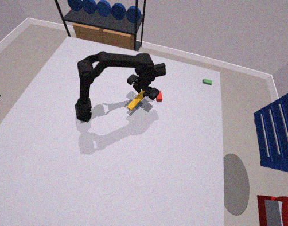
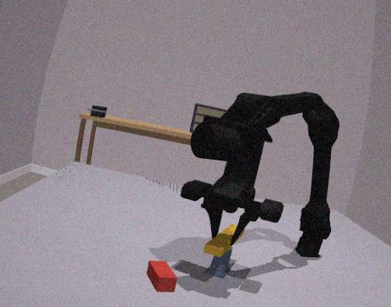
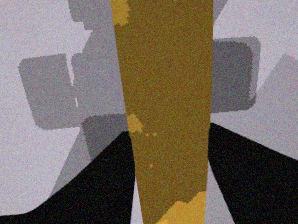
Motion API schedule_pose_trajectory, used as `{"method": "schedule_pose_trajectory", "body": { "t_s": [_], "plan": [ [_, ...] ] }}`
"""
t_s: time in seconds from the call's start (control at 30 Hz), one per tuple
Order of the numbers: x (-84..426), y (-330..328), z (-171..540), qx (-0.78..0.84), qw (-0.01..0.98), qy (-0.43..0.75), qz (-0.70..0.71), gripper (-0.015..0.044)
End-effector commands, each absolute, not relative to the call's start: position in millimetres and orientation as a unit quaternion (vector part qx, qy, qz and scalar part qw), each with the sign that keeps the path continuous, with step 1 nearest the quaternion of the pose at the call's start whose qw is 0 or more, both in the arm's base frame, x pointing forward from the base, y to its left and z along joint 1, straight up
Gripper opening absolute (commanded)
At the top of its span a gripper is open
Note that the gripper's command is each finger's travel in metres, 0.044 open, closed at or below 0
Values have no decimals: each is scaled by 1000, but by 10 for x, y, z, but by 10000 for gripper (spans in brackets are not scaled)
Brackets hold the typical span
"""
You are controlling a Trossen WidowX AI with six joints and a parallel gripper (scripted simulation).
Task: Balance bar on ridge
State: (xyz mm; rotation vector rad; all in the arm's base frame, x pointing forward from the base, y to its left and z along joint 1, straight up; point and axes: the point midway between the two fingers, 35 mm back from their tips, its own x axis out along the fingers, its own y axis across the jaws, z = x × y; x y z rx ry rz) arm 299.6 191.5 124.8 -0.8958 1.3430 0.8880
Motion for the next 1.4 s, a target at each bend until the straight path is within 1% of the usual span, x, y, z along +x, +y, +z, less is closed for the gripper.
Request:
{"method": "schedule_pose_trajectory", "body": {
  "t_s": [0.0,1.37],
  "plan": [
    [2983,1917,1239,-385,604,582,384,0],
    [2984,1916,1205,-385,604,582,384,0]
  ]
}}
